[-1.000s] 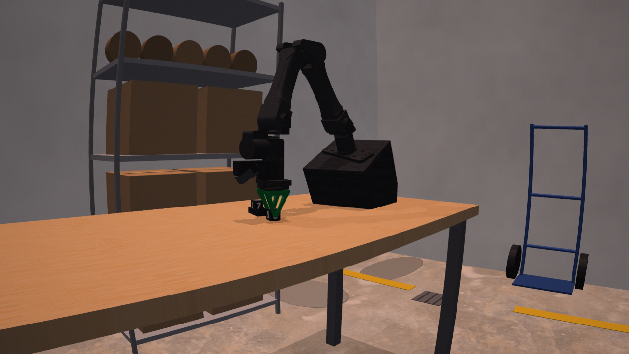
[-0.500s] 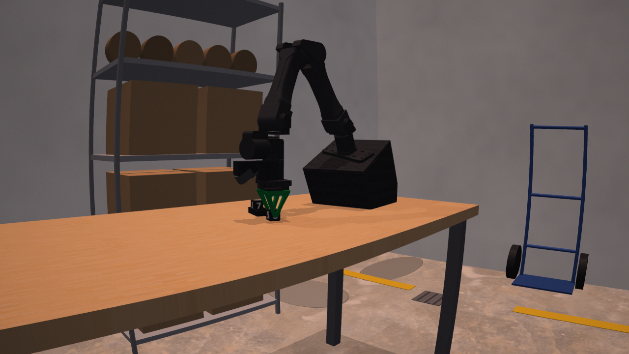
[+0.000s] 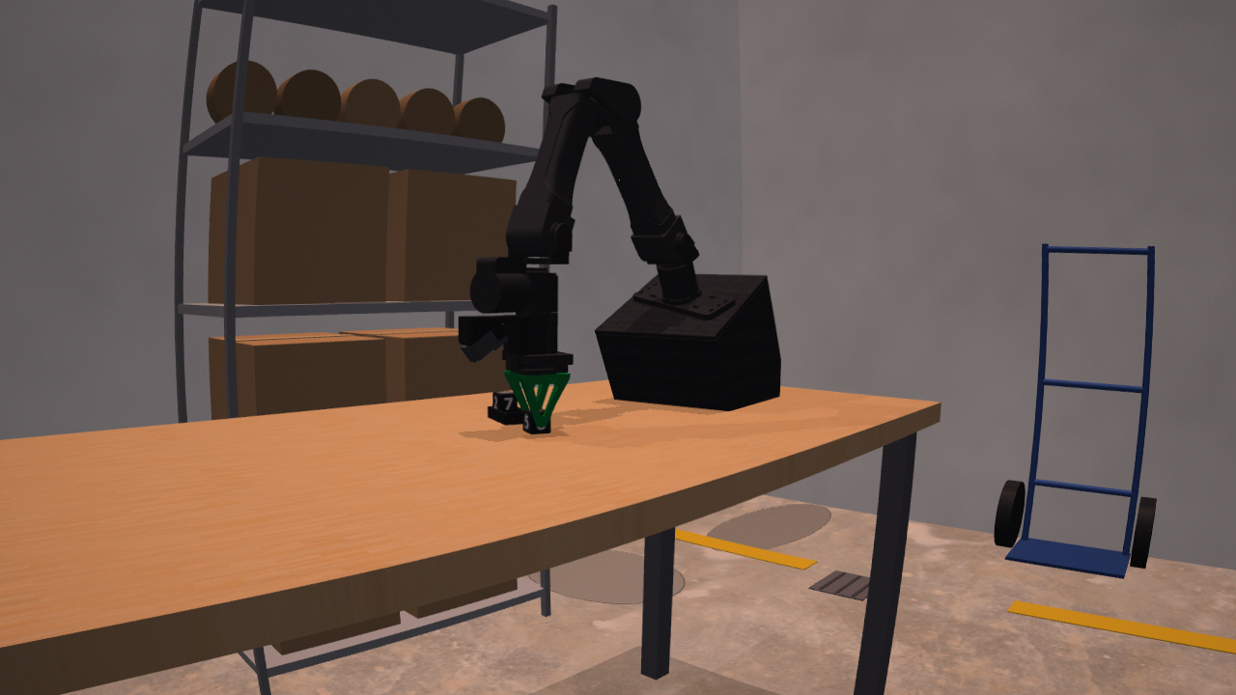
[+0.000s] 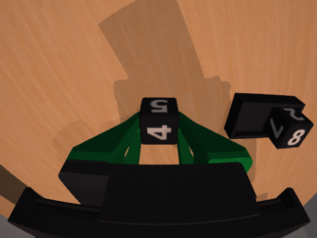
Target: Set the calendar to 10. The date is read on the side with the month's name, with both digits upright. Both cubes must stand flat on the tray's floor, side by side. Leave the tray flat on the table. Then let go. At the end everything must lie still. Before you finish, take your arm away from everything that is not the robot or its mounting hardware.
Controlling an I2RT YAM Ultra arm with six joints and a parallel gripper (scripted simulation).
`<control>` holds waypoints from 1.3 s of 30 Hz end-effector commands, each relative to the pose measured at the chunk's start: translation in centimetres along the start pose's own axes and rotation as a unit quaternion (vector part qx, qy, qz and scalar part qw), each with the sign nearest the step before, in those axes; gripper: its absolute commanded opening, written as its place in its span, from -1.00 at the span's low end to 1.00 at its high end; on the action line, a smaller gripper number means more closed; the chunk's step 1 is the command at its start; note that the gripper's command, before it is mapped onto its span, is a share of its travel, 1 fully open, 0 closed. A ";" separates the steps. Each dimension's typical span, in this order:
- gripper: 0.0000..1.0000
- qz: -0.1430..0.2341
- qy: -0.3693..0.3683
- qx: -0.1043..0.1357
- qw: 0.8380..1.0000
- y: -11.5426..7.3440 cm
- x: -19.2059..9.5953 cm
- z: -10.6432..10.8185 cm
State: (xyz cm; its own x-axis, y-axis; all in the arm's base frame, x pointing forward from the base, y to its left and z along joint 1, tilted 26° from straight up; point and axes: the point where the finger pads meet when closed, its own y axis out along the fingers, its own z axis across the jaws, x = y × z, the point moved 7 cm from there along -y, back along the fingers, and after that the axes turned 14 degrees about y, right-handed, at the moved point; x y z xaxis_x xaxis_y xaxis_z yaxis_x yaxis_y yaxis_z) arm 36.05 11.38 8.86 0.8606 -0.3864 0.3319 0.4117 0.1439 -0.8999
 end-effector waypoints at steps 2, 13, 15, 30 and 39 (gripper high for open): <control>-0.49 -0.006 -0.001 0.005 1.000 -0.2 0.2 0.2; -0.49 -0.006 -0.001 0.005 1.000 -0.2 0.2 0.2; -0.49 -0.006 -0.001 0.005 1.000 -0.2 0.2 0.2; -0.26 -0.006 -0.001 0.005 1.000 -0.2 0.2 0.2; -0.11 -0.006 -0.001 0.005 1.000 -0.2 0.2 0.2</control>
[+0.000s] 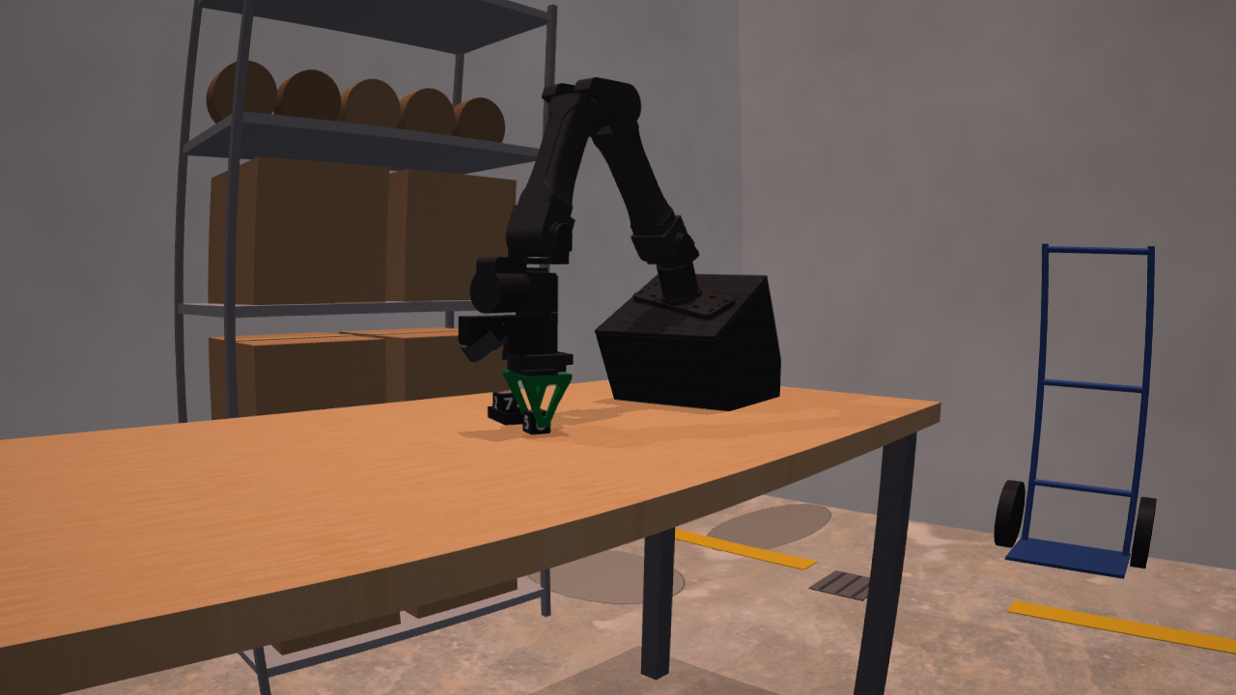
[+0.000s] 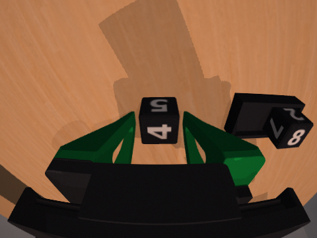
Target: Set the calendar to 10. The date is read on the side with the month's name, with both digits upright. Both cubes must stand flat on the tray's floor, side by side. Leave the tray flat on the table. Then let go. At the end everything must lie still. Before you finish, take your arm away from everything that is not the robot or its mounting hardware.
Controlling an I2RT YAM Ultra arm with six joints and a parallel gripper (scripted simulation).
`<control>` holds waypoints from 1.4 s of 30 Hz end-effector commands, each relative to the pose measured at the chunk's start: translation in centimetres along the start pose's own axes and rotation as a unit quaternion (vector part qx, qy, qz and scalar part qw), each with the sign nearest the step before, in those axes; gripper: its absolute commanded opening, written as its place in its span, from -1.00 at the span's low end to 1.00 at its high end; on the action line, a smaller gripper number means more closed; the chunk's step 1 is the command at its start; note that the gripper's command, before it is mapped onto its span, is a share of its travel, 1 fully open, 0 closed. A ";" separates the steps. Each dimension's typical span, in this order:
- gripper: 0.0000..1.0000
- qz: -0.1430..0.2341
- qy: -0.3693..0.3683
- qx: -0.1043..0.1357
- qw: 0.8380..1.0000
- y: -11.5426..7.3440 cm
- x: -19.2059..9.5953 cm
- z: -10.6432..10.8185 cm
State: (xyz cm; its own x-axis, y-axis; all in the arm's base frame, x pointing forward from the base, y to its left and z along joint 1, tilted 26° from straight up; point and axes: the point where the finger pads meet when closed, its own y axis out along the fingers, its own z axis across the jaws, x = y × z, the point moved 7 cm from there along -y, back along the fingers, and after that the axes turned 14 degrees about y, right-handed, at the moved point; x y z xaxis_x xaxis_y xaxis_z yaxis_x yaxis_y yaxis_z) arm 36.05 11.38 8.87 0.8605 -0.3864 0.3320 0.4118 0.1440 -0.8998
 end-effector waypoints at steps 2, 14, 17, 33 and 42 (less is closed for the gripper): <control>-0.11 -0.006 -0.001 0.005 1.000 -0.2 0.2 0.2; -0.11 -0.006 -0.001 0.005 1.000 -0.9 0.2 0.2; -0.11 -0.006 -0.001 0.005 1.000 -1.9 0.2 0.2; -0.11 -0.007 -0.001 0.005 1.000 -8.6 0.2 0.2; 1.00 -0.007 -0.001 0.005 1.000 -9.2 0.2 0.2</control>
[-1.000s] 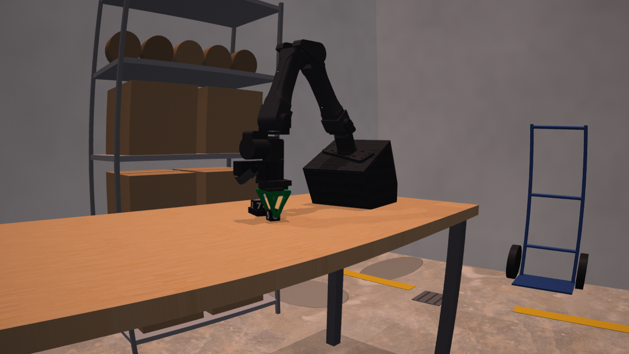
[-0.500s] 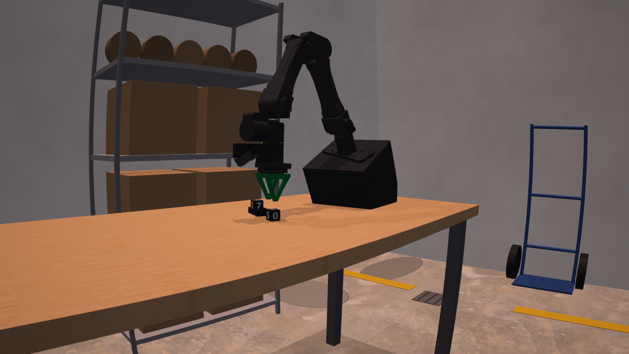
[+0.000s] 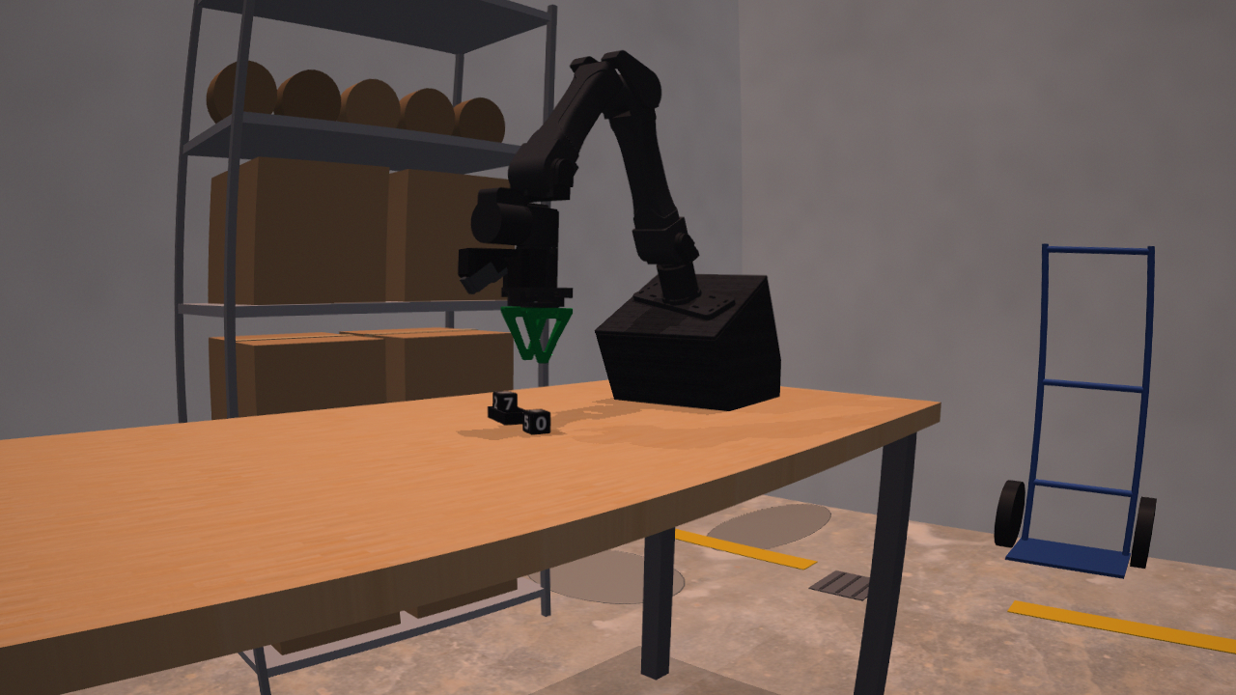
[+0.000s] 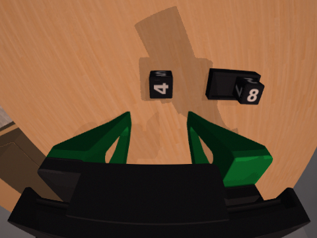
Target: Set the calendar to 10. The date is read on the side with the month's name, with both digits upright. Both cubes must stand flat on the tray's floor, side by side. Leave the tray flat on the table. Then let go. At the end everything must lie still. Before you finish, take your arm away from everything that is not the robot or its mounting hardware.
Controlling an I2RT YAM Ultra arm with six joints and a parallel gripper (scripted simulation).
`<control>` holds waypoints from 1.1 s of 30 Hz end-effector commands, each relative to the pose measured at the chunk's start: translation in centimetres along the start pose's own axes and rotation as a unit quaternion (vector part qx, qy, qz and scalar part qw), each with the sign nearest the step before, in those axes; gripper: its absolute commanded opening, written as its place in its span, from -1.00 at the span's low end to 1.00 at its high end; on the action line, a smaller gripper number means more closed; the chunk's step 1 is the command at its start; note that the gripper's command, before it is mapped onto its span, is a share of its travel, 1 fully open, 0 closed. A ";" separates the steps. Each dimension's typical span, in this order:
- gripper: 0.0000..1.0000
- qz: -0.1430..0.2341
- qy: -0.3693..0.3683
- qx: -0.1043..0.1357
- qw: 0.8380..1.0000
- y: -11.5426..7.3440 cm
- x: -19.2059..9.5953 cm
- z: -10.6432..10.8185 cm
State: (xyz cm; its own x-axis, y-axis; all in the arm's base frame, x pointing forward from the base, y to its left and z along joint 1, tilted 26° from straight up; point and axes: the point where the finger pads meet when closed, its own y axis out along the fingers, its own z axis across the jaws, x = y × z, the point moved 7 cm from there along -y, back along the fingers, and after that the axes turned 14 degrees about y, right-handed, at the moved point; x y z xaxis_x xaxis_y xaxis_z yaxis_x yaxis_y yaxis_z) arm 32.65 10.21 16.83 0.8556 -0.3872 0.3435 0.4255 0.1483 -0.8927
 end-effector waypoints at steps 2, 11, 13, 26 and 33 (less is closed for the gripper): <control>1.00 0.000 0.000 0.000 1.000 -0.5 0.0 0.0; 1.00 0.000 0.000 0.000 1.000 -0.5 0.0 0.0; 1.00 0.000 0.000 0.000 1.000 -0.5 0.0 0.0; 1.00 0.000 -0.030 0.000 1.000 -0.5 0.2 -0.5; 1.00 0.001 -0.121 -0.001 0.993 -0.4 0.7 -1.8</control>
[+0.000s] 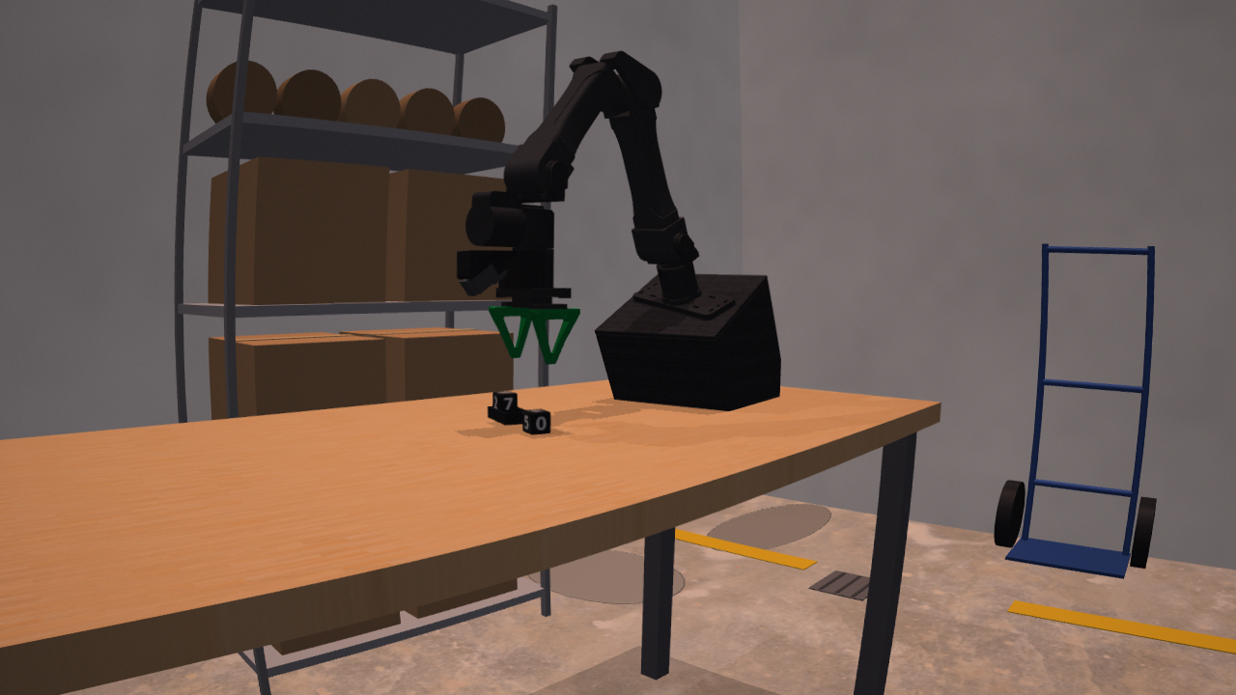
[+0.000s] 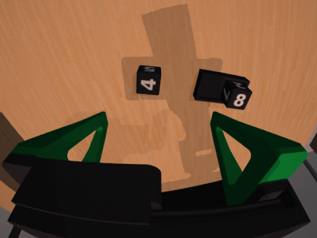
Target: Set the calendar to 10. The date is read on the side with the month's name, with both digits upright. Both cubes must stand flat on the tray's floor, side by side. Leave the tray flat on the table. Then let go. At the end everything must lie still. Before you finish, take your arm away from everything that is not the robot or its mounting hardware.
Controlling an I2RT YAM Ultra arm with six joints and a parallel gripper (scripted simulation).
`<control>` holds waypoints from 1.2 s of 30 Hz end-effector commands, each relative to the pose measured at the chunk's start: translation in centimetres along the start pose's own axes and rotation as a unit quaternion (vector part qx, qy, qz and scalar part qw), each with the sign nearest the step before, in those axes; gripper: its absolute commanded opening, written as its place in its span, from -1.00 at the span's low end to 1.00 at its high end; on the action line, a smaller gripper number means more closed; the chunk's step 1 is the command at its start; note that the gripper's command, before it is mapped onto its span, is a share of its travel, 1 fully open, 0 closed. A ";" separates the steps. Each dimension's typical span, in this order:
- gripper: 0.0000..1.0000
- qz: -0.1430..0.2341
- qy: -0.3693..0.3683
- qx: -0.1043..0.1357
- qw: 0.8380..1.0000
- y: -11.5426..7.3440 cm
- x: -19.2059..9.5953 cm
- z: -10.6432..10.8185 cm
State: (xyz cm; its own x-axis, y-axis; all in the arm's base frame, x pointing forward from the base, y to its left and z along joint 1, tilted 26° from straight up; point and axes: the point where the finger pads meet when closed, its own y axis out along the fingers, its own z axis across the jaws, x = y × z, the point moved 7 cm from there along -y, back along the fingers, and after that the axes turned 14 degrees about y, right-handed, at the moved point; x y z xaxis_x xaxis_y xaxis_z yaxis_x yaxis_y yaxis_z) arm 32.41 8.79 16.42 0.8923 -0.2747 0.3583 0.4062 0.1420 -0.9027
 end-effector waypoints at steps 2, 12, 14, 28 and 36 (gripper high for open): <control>1.00 -0.008 -0.110 0.003 0.994 -0.4 0.6 -1.2; 1.00 -0.007 -0.231 0.002 0.973 -0.3 1.0 -3.1; 1.00 -0.007 -0.277 0.001 0.961 -0.3 1.1 -3.8; 1.00 -0.008 -0.471 -0.001 0.882 -0.3 1.3 -7.1; 1.00 -0.009 -0.587 -0.002 0.809 -0.3 1.3 -9.2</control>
State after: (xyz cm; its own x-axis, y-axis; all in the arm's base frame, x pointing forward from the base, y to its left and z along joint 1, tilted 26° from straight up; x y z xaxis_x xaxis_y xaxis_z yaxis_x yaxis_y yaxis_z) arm 31.56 -0.15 14.50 0.5900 0.7226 0.3602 0.3998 0.1261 -0.9079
